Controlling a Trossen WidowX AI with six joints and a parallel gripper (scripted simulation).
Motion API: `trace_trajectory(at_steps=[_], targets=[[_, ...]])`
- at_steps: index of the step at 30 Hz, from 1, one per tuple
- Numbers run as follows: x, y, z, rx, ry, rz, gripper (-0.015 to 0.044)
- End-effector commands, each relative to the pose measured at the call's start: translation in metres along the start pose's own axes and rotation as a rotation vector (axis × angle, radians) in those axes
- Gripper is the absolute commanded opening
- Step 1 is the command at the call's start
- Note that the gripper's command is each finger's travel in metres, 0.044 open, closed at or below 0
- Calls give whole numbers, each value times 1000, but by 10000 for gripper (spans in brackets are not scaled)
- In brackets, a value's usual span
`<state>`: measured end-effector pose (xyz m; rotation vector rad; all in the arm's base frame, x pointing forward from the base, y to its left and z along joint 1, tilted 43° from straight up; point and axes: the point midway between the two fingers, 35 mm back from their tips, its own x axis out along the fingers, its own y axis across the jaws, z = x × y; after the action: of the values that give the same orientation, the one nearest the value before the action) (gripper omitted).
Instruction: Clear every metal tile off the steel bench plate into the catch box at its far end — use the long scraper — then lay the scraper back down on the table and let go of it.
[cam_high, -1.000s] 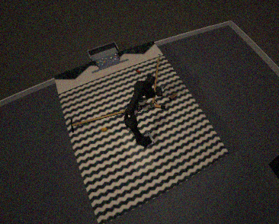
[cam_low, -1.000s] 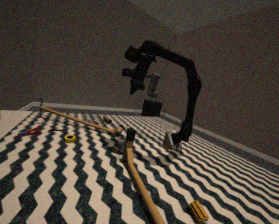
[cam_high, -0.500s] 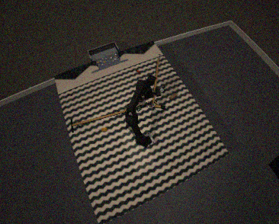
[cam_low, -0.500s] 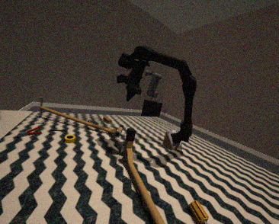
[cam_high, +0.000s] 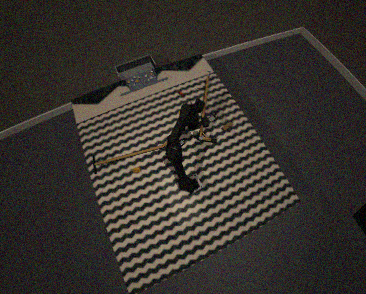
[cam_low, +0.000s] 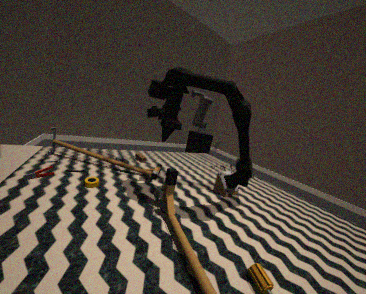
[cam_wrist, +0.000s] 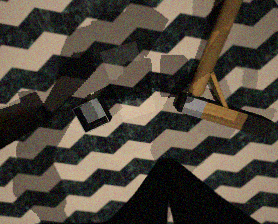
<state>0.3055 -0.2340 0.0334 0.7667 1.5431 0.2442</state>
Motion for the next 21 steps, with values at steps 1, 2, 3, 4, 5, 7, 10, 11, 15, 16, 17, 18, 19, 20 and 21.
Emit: trace_trajectory(at_steps=[1, 2, 3, 4, 5, 7, 10, 11, 15, 16, 17, 18, 19, 20, 21], targets=[[10, 3, 2, -8, 13, 39, 0], [10, 3, 2, -8, 14, 41, 0], [11, 3, 2, -9, 14, 42, 0], [11, 3, 2, -9, 14, 42, 0], [12, 3, 2, -10, 14, 42, 0], [14, 3, 3, -12, 15, 43, 0], [20, 3, 4, -18, 17, 45, 0], [23, 4, 4, -20, 18, 46, 0], [32, 4, 5, -29, 20, 50, 0], [34, 4, 5, -31, 21, 51, 0], [36, 4, 5, -33, 22, 52, 0], [38, 4, 5, -35, 23, 52, 0], [41, 4, 5, -38, 23, 53, 0], [43, 4, 5, -40, 24, 54, 0], [45, 5, 6, -42, 25, 55, 0]])
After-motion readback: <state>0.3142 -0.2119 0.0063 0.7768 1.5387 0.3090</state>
